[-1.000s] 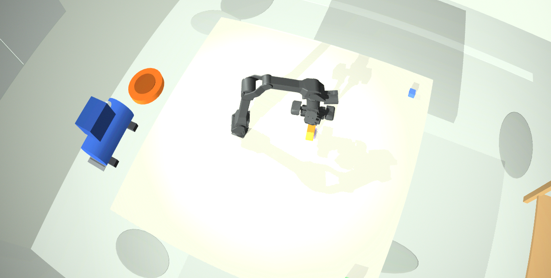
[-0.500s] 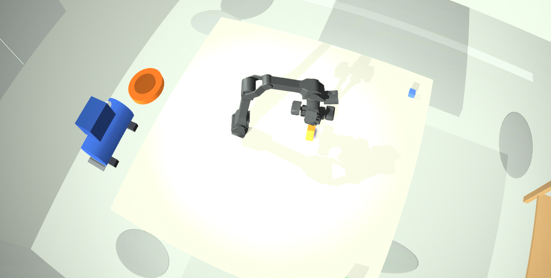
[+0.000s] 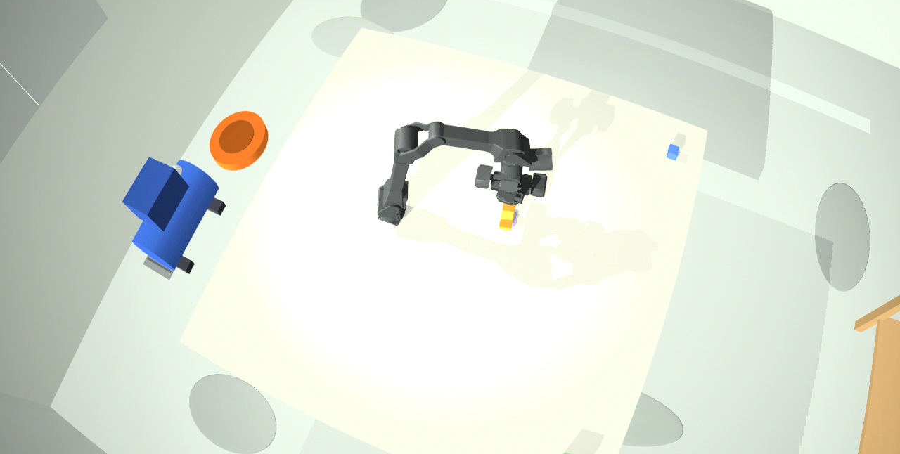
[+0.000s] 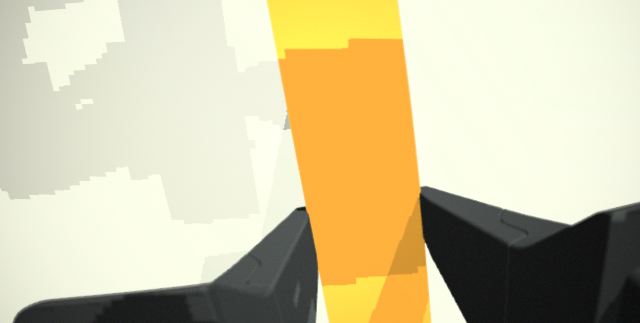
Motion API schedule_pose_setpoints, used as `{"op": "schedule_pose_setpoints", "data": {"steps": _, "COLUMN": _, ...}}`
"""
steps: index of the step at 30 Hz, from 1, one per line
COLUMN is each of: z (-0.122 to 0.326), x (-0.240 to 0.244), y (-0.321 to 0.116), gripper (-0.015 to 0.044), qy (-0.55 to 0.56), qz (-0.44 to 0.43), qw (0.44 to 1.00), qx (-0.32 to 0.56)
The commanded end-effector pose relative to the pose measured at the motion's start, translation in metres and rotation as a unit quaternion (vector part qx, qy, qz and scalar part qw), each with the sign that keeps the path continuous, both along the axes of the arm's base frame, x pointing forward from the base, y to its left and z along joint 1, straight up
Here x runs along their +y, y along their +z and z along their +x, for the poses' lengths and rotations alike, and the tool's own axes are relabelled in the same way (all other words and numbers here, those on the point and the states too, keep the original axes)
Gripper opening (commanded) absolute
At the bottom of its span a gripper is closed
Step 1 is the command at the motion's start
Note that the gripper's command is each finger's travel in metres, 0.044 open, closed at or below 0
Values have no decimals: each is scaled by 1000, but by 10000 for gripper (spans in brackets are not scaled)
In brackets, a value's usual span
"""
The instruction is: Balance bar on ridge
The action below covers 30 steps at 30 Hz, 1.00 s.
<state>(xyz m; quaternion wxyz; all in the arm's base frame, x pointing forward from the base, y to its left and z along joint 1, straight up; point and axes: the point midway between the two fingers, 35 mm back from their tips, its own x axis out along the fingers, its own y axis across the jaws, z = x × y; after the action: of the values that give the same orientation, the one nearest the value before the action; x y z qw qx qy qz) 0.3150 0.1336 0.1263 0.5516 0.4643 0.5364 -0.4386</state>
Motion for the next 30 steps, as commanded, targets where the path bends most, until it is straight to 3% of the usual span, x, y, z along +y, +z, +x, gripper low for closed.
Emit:
{"op": "schedule_pose_setpoints", "data": {"steps": 1, "z": -1, "x": 0, "y": -2, "gripper": 0, "qy": -1, "qz": 0, "qw": 1000, "qx": 3}}
{"op": "schedule_pose_setpoints", "data": {"steps": 30, "z": -1, "x": 0, "y": -5, "gripper": 0, "qy": -1, "qz": 0, "qw": 1000, "qx": 3}}
